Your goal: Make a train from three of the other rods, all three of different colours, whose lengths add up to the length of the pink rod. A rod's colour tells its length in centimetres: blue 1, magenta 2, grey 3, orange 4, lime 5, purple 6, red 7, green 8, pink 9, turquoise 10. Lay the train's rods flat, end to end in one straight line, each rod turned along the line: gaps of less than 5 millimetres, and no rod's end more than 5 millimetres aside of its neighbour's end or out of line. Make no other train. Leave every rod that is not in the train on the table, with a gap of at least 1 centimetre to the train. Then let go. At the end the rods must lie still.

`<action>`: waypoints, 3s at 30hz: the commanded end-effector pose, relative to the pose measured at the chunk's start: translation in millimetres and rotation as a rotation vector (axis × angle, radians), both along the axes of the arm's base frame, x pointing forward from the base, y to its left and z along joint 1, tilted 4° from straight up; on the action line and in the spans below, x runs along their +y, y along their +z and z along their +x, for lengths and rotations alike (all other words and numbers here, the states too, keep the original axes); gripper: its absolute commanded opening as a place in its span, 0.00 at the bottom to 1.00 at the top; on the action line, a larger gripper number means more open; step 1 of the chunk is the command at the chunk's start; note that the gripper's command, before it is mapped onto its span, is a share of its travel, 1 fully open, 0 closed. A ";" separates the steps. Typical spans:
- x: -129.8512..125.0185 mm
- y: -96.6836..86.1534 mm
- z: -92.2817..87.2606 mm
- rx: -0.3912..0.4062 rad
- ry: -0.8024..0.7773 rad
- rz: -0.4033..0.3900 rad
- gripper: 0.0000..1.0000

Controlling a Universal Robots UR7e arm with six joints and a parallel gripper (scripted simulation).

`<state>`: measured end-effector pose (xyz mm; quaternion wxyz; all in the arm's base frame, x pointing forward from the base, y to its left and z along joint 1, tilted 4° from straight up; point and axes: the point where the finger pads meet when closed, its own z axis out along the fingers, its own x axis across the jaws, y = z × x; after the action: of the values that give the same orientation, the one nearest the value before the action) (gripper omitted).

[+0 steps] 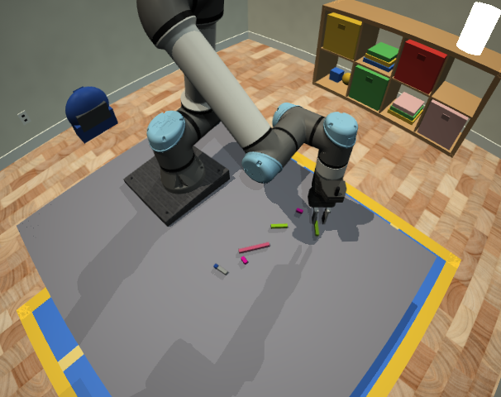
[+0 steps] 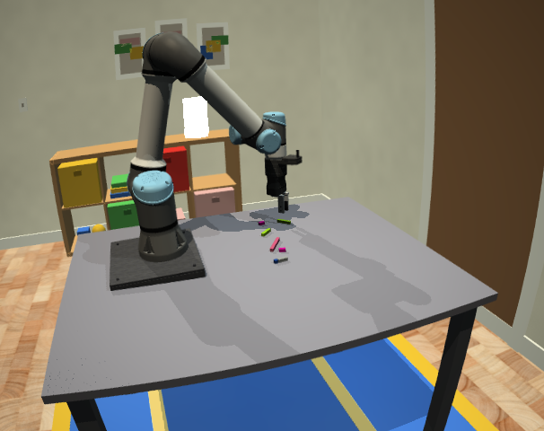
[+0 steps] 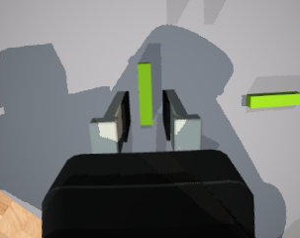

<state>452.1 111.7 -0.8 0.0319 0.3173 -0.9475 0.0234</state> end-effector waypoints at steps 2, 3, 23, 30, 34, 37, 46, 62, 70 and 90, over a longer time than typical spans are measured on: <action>-0.5 -8.2 0.1 -0.001 0.000 0.000 0.54; -0.6 -9.7 0.0 -0.001 0.000 0.000 0.54; -1.4 -24.8 -0.5 -0.001 0.000 0.000 0.54; -1.5 -25.2 -0.5 -0.001 0.000 0.000 0.54; -1.5 -25.2 -0.5 -0.001 0.000 0.000 0.54; -1.5 -25.2 -0.5 -0.001 0.000 0.000 0.54; -1.5 -25.2 -0.5 -0.001 0.000 0.000 0.54; -1.5 -25.2 -0.5 -0.001 0.000 0.000 0.54; -1.5 -25.8 -0.5 -0.001 0.000 0.000 0.54; -2.5 -40.7 -1.2 -0.001 0.000 0.000 0.54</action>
<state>450.5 109.3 -39.3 0.0321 0.3173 -0.9475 0.0233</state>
